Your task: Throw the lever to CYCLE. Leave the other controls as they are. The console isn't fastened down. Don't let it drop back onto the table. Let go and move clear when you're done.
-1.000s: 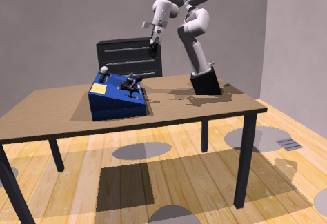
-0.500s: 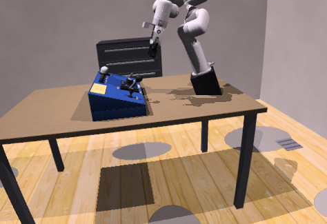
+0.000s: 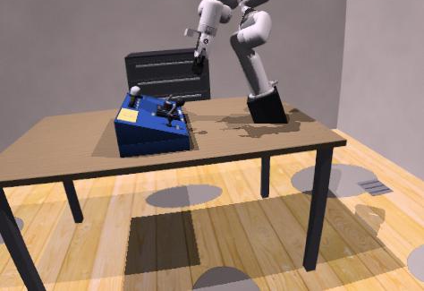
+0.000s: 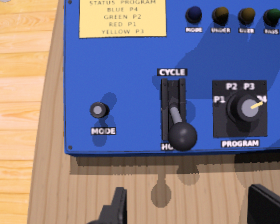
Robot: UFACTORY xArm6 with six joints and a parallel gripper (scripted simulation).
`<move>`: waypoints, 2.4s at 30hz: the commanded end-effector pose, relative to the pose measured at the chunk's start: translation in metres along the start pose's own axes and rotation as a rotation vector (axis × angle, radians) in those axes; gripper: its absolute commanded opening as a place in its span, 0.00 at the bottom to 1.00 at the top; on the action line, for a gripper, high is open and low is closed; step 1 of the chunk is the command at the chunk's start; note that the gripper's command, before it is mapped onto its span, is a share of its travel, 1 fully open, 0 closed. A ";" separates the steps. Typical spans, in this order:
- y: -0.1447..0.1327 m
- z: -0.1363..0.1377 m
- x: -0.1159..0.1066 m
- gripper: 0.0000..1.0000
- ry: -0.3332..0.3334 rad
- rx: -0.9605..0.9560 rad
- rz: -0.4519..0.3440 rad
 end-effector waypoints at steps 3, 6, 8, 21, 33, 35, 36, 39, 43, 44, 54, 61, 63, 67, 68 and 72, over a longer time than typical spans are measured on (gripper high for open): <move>0.003 0.008 0.004 1.00 -0.004 -0.006 -0.025; 0.005 0.022 0.012 1.00 -0.007 -0.014 -0.065; 0.006 0.028 0.015 1.00 -0.007 -0.017 -0.081; 0.012 0.068 0.031 1.00 0.016 -0.024 -0.153; 0.017 0.110 0.041 1.00 0.049 -0.018 -0.166; 0.017 0.110 0.041 1.00 0.049 -0.018 -0.166; 0.018 0.122 0.043 1.00 0.055 -0.015 -0.160; 0.019 0.133 0.044 1.00 0.060 -0.013 -0.151; 0.019 0.145 0.045 1.00 0.063 -0.010 -0.140; 0.019 0.145 0.045 1.00 0.063 -0.010 -0.140; 0.018 0.187 0.045 1.00 0.054 -0.001 -0.081; 0.016 0.205 0.044 1.00 0.040 0.001 -0.052; 0.014 0.219 0.042 1.00 0.025 0.002 -0.029; 0.011 0.231 0.040 1.00 0.008 0.002 -0.007; 0.011 0.234 0.039 1.00 0.005 0.002 -0.003; 0.010 0.236 0.039 1.00 0.001 0.002 0.002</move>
Point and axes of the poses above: the point where the finger pads meet when closed, its own x axis out along the fingers, its own z axis across the jaws, y = z × x, the point moved 7 cm from there along -x, back along the fingers, and after that the axes turned 2 degrees about x, right-handed, at the moved point
